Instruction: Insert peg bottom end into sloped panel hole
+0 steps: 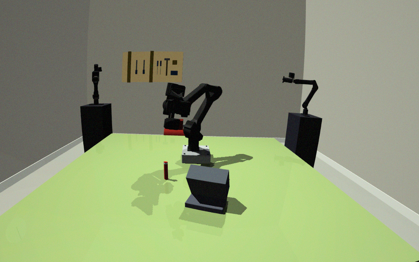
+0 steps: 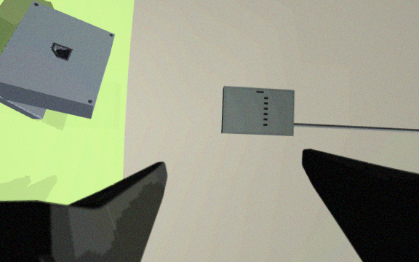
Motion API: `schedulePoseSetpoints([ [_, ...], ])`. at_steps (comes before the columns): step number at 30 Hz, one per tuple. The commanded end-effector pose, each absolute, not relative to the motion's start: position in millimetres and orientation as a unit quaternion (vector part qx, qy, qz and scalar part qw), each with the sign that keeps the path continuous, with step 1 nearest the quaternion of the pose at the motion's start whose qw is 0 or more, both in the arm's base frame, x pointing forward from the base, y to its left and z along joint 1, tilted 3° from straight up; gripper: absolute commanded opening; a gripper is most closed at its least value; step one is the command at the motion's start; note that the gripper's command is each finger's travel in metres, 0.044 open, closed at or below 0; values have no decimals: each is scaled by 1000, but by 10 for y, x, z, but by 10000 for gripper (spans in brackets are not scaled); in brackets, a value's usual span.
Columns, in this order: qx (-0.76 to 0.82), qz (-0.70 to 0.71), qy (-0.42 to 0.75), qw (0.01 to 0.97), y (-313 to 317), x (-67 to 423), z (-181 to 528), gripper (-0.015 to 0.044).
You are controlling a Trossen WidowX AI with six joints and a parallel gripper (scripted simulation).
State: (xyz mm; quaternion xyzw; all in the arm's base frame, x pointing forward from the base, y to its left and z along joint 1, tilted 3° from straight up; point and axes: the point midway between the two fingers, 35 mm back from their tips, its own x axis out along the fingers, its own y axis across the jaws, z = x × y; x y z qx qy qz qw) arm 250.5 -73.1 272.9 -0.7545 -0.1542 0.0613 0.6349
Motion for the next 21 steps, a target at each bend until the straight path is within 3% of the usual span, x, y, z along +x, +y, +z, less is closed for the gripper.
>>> schedulePoseSetpoints([
  [1, -752, 62, -153, 638, -735, 2509, 2728, 426],
  [21, -458, 86, -2, 885, -1126, 2938, 2504, 440],
])
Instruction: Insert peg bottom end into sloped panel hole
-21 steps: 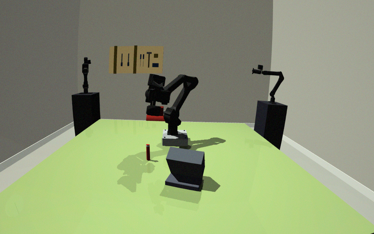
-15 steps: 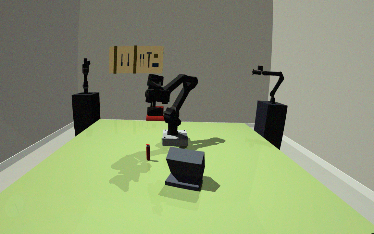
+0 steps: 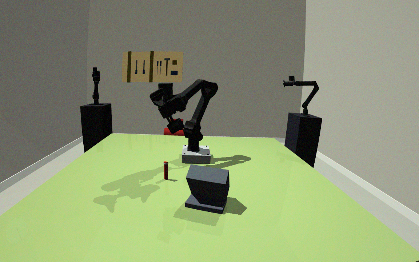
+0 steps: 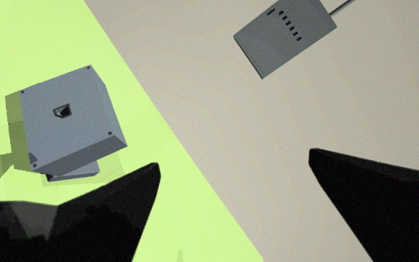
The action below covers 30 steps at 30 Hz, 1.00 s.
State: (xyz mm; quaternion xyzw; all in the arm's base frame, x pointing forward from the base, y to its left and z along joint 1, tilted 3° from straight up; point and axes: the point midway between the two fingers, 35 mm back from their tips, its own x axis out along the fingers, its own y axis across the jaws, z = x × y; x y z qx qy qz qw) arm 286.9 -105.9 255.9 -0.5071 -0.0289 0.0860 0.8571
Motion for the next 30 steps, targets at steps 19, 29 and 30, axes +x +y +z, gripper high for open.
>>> schedulePoseSetpoints([
  [19, -133, 53, 182, 973, -1342, 3201, 2063, 440],
  [29, 20, 9, 277, 961, -1382, 3247, 1810, 440],
  [30, 34, 4, 287, 957, -1383, 3247, 1784, 440],
])
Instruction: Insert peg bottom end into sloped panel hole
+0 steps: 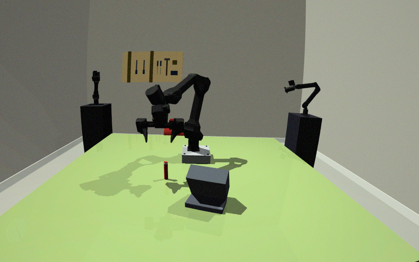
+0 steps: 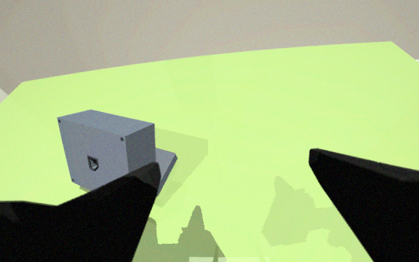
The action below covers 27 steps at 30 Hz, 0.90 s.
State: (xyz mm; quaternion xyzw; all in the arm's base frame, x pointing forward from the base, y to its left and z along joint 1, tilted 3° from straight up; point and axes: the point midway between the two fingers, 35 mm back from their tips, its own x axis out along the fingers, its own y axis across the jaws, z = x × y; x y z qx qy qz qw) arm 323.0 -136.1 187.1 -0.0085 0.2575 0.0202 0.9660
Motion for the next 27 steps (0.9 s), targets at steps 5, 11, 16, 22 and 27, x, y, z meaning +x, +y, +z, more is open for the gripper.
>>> schedulePoseSetpoints([
  [5, 106, -26, 333, 937, -1381, 3238, 1654, 440],
  [11, 183, -69, 386, 902, -1368, 3205, 1507, 440],
  [16, 239, -109, 427, 865, -1350, 3158, 1396, 440],
  [22, 296, -163, 471, 815, -1323, 3083, 1279, 440],
  [27, 335, -212, 502, 769, -1297, 3006, 1200, 440],
])
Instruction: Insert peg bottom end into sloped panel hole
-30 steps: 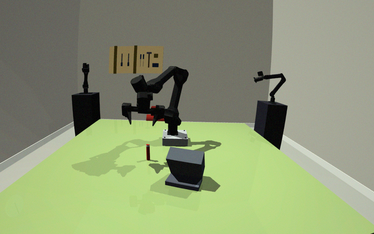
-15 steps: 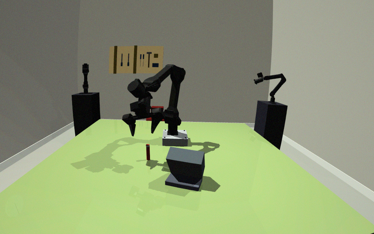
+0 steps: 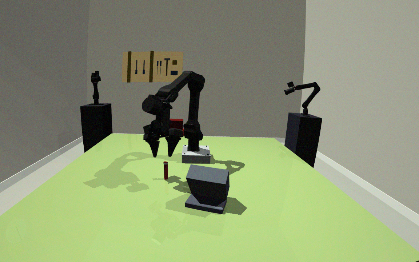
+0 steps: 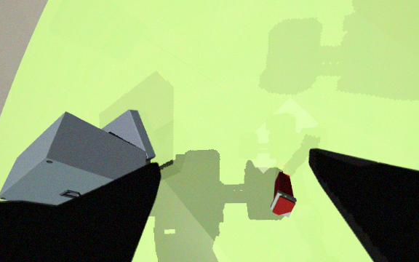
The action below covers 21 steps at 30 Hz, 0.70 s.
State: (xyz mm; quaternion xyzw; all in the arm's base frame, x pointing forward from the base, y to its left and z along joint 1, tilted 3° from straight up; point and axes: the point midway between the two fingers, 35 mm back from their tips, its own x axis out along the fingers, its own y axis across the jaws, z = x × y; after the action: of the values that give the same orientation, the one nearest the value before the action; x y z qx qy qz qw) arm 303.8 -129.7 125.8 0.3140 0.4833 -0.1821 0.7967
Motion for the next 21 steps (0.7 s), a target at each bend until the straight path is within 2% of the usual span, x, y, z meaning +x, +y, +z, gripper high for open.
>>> schedulePoseSetpoints([
  [1, 341, -222, 508, 759, -1292, 2989, 1186, 440],
  [15, 397, -371, 565, 621, -1218, 2715, 1072, 440],
  [21, 398, -378, 567, 615, -1214, 2700, 1070, 440],
])
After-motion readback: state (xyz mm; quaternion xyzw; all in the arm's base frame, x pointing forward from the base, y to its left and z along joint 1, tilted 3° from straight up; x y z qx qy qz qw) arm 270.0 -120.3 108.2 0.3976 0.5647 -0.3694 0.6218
